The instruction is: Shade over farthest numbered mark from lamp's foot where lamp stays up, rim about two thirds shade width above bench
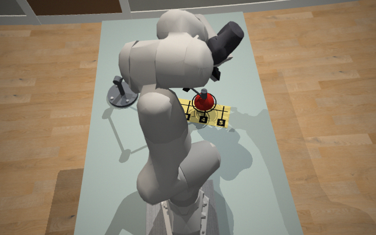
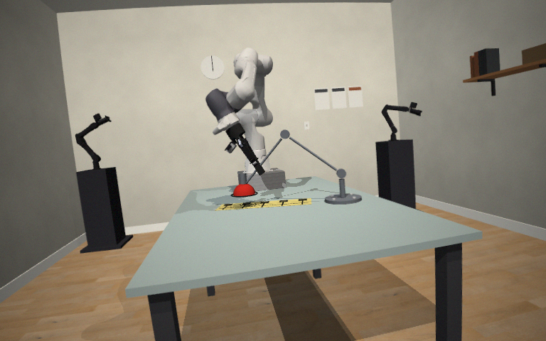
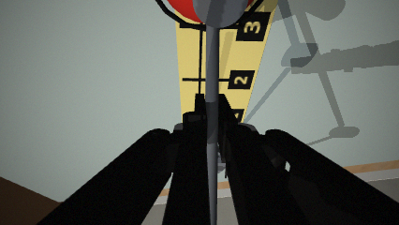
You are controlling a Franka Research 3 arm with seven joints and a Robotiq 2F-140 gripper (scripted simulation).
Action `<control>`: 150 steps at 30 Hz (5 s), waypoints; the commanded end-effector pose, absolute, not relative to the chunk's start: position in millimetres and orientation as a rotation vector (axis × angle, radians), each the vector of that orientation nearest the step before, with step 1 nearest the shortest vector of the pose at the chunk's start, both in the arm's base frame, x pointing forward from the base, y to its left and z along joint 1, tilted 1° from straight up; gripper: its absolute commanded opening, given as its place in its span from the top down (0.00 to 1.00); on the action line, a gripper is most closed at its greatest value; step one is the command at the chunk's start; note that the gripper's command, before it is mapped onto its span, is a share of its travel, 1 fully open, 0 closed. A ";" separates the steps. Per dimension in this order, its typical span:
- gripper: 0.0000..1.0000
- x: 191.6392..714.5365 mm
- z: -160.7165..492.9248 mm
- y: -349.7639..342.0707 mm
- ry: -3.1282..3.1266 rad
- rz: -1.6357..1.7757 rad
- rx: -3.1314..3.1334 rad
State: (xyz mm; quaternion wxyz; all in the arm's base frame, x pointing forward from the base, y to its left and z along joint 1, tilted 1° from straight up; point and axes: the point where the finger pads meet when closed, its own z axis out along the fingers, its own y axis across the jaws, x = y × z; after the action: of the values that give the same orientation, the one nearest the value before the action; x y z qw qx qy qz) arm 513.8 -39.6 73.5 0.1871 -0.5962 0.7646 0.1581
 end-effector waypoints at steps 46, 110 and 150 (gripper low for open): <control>0.00 516.7 77.6 -54.3 2.153 0.432 -1.674; 0.00 515.9 76.8 -49.0 2.151 0.441 -1.677; 0.00 506.2 173.9 -100.4 2.129 0.419 -1.689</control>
State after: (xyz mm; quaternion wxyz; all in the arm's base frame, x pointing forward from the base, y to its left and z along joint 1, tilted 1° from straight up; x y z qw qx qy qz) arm 511.4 -96.2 164.8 0.1999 -0.6095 0.7537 0.1430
